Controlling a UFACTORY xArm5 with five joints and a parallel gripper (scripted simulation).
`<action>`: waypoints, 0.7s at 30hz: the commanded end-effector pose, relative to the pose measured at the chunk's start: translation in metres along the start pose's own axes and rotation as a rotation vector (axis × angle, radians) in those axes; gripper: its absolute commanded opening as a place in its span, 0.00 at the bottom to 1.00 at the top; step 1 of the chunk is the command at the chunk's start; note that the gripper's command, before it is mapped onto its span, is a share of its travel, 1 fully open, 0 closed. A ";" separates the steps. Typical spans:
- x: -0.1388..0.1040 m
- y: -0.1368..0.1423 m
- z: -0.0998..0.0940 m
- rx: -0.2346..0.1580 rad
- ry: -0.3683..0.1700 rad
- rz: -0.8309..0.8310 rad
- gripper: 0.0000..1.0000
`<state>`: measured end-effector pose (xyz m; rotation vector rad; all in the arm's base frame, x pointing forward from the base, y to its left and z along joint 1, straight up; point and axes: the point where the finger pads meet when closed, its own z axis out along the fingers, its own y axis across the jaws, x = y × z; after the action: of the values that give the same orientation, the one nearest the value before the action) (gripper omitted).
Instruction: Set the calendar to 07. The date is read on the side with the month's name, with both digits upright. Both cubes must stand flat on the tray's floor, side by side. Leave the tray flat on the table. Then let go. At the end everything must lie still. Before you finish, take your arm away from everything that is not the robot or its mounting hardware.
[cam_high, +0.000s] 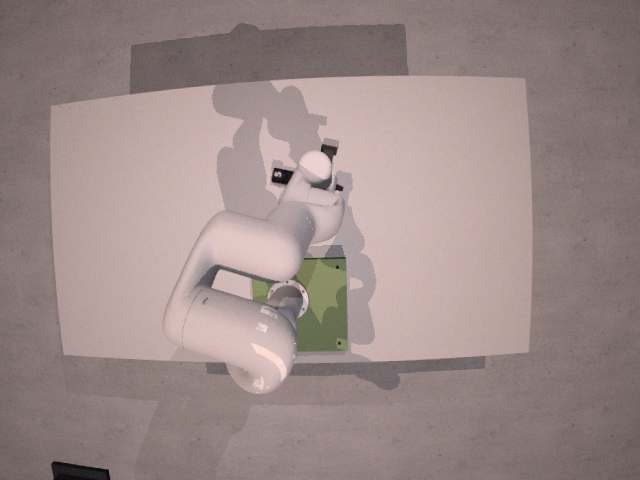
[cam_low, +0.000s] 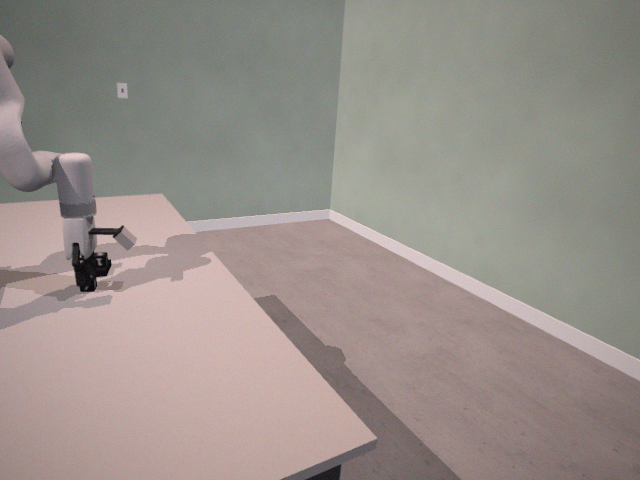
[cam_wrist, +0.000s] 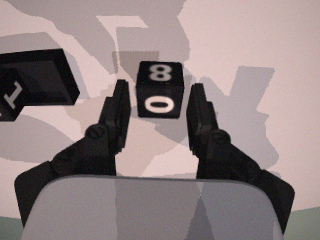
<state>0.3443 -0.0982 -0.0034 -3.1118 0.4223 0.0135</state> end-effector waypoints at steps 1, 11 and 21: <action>0.001 0.000 0.005 0.000 0.003 0.000 0.49; 0.001 0.000 0.009 0.000 0.003 0.000 0.49; 0.001 0.000 0.009 0.000 0.003 0.000 0.49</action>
<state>0.3444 -0.0982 -0.0136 -3.1119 0.4223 0.0131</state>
